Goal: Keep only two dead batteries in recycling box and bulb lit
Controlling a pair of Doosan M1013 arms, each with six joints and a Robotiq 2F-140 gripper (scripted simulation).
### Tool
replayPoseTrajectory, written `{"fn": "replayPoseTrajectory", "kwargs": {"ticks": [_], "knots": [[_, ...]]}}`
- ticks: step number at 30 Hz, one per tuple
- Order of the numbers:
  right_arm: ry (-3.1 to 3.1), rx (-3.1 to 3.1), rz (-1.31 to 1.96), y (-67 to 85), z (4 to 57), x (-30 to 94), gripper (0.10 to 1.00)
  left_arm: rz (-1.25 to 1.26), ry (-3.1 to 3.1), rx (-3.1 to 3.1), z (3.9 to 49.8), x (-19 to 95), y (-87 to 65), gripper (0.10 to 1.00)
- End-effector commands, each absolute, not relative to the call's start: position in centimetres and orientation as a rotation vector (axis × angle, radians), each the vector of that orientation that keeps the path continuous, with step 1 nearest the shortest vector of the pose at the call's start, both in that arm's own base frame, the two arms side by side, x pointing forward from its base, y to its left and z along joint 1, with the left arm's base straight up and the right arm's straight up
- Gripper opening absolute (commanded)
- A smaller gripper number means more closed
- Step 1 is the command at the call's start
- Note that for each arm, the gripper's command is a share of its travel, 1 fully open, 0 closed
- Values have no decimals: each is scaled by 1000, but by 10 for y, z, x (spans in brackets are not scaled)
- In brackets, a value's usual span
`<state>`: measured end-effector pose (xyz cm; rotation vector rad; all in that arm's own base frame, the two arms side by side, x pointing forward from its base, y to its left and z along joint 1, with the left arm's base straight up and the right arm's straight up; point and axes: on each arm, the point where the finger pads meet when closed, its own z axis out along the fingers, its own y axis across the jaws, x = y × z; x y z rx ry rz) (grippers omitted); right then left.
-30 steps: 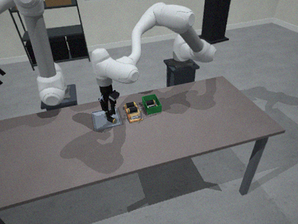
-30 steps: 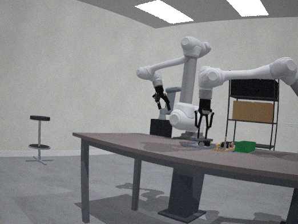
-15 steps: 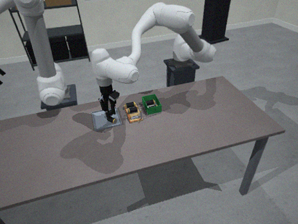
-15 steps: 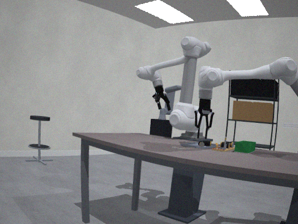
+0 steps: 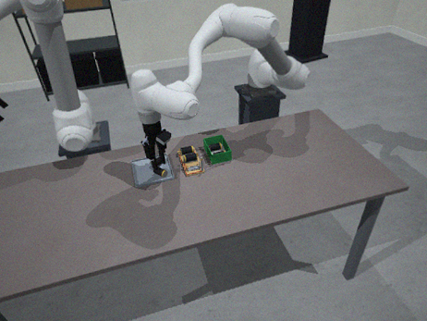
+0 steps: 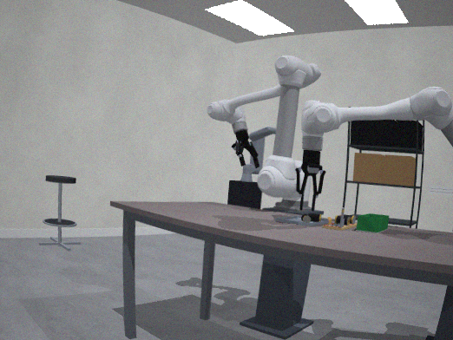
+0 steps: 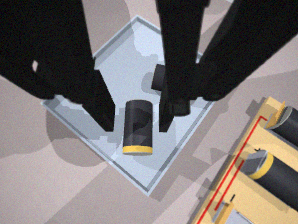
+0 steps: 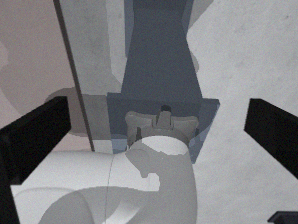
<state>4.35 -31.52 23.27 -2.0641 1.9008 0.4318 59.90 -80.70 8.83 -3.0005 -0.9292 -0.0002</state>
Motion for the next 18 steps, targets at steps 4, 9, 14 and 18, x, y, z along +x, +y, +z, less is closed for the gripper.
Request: {"fn": "replayPoseTrajectory", "kwargs": {"ticks": [4,9,14,18], "knots": [[1894,-2058,433,-311,233,44,1000,0,-924,-3003,80,596,-810,364],[1894,-2058,433,-311,233,44,1000,0,-924,-3003,59,596,-809,364],[1894,-2058,433,-311,233,44,1000,0,-924,-3003,51,596,-809,364],[1894,-2058,433,-311,233,44,1000,-1,-925,-3006,55,597,-811,364]]}}
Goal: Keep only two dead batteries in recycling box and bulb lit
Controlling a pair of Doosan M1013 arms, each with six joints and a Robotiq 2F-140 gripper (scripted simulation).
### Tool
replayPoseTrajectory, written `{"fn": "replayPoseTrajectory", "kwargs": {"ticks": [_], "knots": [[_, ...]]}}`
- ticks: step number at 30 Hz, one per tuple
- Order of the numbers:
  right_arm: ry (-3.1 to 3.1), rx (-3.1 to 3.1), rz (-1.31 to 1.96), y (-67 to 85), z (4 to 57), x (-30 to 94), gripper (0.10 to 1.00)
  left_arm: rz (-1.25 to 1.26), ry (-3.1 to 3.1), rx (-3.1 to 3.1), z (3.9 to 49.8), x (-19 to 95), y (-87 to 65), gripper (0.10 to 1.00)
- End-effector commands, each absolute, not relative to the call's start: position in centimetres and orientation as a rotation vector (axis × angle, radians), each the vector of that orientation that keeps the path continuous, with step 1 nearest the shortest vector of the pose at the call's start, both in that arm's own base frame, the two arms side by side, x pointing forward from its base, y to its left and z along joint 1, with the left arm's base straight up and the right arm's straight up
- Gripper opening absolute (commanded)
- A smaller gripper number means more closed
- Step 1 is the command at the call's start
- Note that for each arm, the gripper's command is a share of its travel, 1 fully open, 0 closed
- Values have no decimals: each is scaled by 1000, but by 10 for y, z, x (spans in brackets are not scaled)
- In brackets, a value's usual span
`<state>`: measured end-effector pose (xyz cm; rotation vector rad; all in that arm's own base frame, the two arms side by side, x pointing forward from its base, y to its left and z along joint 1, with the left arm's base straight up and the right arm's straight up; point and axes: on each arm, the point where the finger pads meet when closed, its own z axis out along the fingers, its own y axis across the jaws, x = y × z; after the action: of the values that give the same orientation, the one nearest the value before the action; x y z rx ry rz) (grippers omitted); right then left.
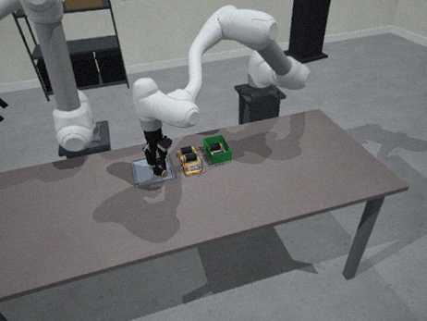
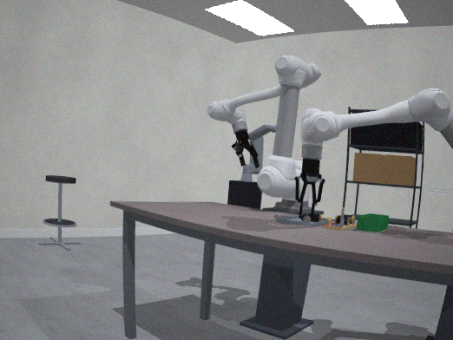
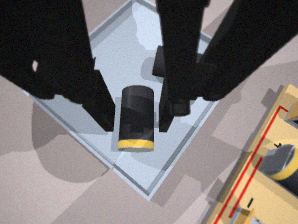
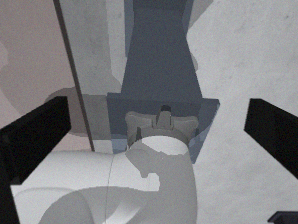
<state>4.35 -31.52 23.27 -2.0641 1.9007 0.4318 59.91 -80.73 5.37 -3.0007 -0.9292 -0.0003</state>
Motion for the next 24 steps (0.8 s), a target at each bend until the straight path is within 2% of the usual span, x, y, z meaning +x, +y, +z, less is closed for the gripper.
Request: {"fn": "replayPoseTrajectory", "kwargs": {"ticks": [1,9,19,20,24], "knots": [[1894,-2058,433,-311,233,44,1000,-1,-924,-3005,55,597,-810,364],[1894,-2058,433,-311,233,44,1000,0,-924,-3003,41,596,-809,364],[1894,-2058,433,-311,233,44,1000,-1,-925,-3006,45,597,-810,364],[1894,-2058,433,-311,233,44,1000,-1,-925,-3006,45,597,-810,244],[1894,-2058,433,-311,233,44,1000,-1,-925,-3006,45,597,-810,244]]}}
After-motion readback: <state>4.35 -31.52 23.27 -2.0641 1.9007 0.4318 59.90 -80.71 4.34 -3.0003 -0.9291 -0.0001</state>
